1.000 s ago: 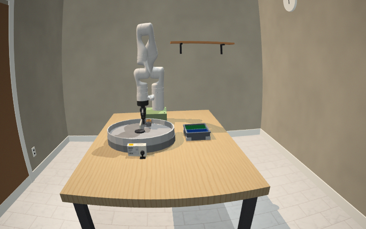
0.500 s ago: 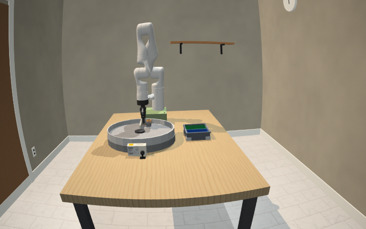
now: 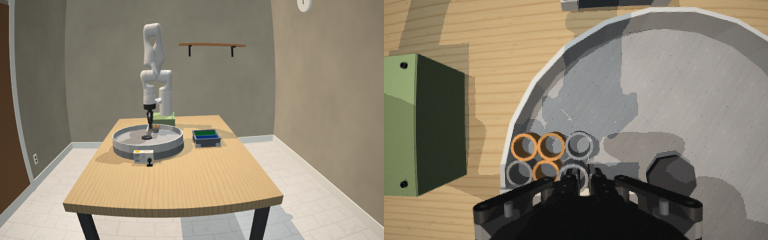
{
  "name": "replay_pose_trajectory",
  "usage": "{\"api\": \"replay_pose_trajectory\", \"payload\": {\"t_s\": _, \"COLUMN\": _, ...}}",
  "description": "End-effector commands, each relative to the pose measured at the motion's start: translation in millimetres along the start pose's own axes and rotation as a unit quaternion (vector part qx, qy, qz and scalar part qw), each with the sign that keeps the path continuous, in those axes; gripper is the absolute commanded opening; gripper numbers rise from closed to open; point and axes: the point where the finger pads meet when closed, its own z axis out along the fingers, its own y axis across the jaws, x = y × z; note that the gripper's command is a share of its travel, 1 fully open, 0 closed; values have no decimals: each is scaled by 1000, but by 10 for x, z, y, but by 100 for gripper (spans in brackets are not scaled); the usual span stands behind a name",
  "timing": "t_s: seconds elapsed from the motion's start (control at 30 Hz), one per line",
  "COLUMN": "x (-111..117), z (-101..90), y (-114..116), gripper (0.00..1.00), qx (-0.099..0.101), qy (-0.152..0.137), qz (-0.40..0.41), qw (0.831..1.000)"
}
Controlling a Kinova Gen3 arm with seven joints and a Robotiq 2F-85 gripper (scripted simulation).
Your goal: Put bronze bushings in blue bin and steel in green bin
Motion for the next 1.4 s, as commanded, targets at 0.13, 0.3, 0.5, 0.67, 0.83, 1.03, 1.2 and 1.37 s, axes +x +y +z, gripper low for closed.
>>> {"api": "replay_pose_trajectory", "payload": {"t_s": 0.13, "x": -2, "z": -32, "y": 4, "gripper": 0, "qx": -1, "qy": 0, "qz": 0, "qw": 1000}}
{"api": "replay_pose_trajectory", "payload": {"t_s": 0.3, "x": -2, "z": -51, "y": 4, "gripper": 0, "qx": -1, "qy": 0, "qz": 0, "qw": 1000}}
{"api": "replay_pose_trajectory", "payload": {"t_s": 0.5, "x": -2, "z": -63, "y": 4, "gripper": 0, "qx": -1, "qy": 0, "qz": 0, "qw": 1000}}
{"api": "replay_pose_trajectory", "payload": {"t_s": 0.67, "x": -1, "z": -79, "y": 4, "gripper": 0, "qx": -1, "qy": 0, "qz": 0, "qw": 1000}}
{"api": "replay_pose_trajectory", "payload": {"t_s": 0.83, "x": -2, "z": -92, "y": 4, "gripper": 0, "qx": -1, "qy": 0, "qz": 0, "qw": 1000}}
{"api": "replay_pose_trajectory", "payload": {"t_s": 1.03, "x": -2, "z": -117, "y": 4, "gripper": 0, "qx": -1, "qy": 0, "qz": 0, "qw": 1000}}
{"api": "replay_pose_trajectory", "payload": {"t_s": 1.2, "x": -2, "z": -123, "y": 4, "gripper": 0, "qx": -1, "qy": 0, "qz": 0, "qw": 1000}}
{"api": "replay_pose_trajectory", "payload": {"t_s": 1.37, "x": -1, "z": -224, "y": 2, "gripper": 0, "qx": -1, "qy": 0, "qz": 0, "qw": 1000}}
